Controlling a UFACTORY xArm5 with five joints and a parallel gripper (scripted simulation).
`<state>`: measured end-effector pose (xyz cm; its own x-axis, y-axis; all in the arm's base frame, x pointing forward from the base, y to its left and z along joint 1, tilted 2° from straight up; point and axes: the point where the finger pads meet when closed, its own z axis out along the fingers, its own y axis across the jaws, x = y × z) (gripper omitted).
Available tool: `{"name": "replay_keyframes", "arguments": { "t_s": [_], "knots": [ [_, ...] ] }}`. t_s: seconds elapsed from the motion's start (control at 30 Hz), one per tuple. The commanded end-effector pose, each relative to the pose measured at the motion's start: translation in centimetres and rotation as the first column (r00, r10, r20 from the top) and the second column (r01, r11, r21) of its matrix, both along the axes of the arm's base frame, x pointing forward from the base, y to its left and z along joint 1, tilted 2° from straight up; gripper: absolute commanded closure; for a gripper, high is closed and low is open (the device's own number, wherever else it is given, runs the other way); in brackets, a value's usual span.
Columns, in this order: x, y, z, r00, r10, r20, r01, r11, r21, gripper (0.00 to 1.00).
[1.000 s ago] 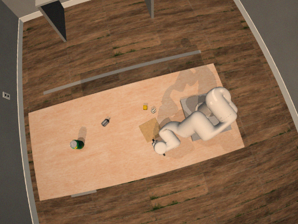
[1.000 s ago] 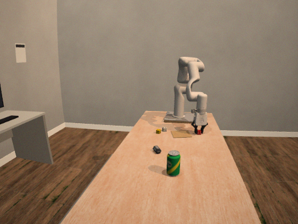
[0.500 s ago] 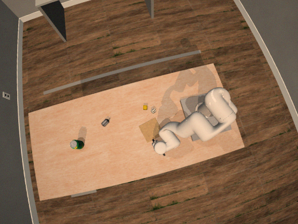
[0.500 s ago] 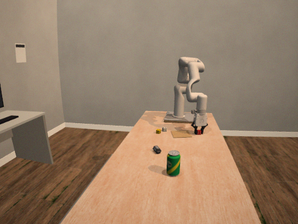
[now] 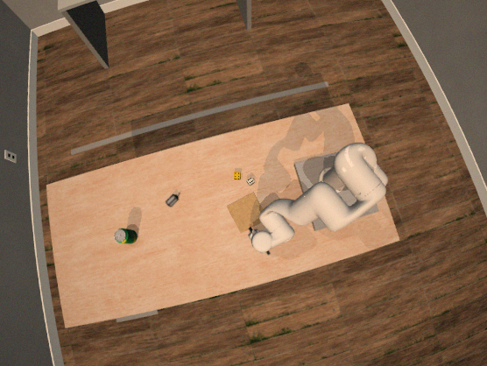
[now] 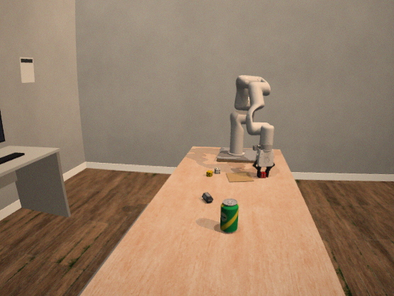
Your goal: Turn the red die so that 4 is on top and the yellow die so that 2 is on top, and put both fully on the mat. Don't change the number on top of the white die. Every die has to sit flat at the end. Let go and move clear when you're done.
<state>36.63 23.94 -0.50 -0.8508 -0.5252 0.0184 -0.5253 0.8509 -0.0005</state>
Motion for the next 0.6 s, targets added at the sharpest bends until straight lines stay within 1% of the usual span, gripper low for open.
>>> {"name": "replay_keyframes", "arguments": {
  "t_s": [0.0, 0.27, 0.3, 0.57],
  "knots": [
    [0.12, 0.07, 0.12, 1.000, 0.000, 0.003, 0.000, 1.000, 0.002, 0.53],
    [0.12, 0.07, 0.12, 1.000, 0.000, 0.003, 0.000, 1.000, 0.002, 0.53],
    [0.12, 0.07, 0.12, 1.000, 0.000, 0.003, 0.000, 1.000, 0.002, 0.73],
    [0.12, 0.07, 0.12, 1.000, 0.000, 0.003, 0.000, 1.000, 0.002, 0.73]
  ]
}}
